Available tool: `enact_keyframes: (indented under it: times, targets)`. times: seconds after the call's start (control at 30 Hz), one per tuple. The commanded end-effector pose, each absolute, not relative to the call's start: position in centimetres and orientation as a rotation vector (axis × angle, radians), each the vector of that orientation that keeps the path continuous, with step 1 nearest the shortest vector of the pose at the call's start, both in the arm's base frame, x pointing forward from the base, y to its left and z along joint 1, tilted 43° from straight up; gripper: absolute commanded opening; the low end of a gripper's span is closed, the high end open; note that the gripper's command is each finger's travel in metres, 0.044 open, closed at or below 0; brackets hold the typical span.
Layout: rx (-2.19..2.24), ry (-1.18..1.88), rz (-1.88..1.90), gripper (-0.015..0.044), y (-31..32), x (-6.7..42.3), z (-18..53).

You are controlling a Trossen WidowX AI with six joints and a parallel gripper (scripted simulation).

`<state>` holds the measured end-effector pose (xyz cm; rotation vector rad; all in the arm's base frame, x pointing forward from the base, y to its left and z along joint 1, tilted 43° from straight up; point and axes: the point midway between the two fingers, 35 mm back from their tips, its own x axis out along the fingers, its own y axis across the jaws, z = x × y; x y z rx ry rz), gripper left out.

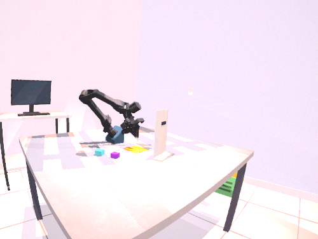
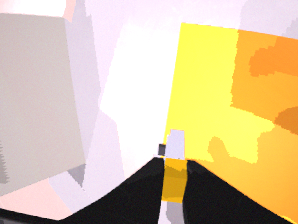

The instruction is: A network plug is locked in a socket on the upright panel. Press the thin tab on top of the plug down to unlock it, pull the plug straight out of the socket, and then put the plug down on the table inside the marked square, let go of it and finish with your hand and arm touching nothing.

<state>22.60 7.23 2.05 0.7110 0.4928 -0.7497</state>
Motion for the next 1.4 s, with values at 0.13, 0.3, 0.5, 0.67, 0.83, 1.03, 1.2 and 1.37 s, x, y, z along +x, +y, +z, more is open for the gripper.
enact_keyframes:
  times: [0.13,0.3,0.5,0.67,0.83,1.03,1.2,1.37]
  targets:
    - [0.699,0.497,-0.756,0.0,6.5,22.6,1.1]
    - [0.699,0.498,-0.756,0.0,6.1,22.7,0.7]
    - [0.699,0.498,-0.756,0.0,5.7,22.7,0.2]
    - [0.698,0.498,-0.756,0.0,5.3,22.8,-0.2]
    - [0.698,0.497,-0.755,0.0,4.9,22.8,-0.6]
    - [0.698,0.496,-0.755,0.0,4.5,22.8,-1.0]
    - [0.697,0.495,-0.754,0.0,4.1,22.8,-1.3]
    - [0.696,0.493,-0.754,0.0,3.6,22.8,-1.6]
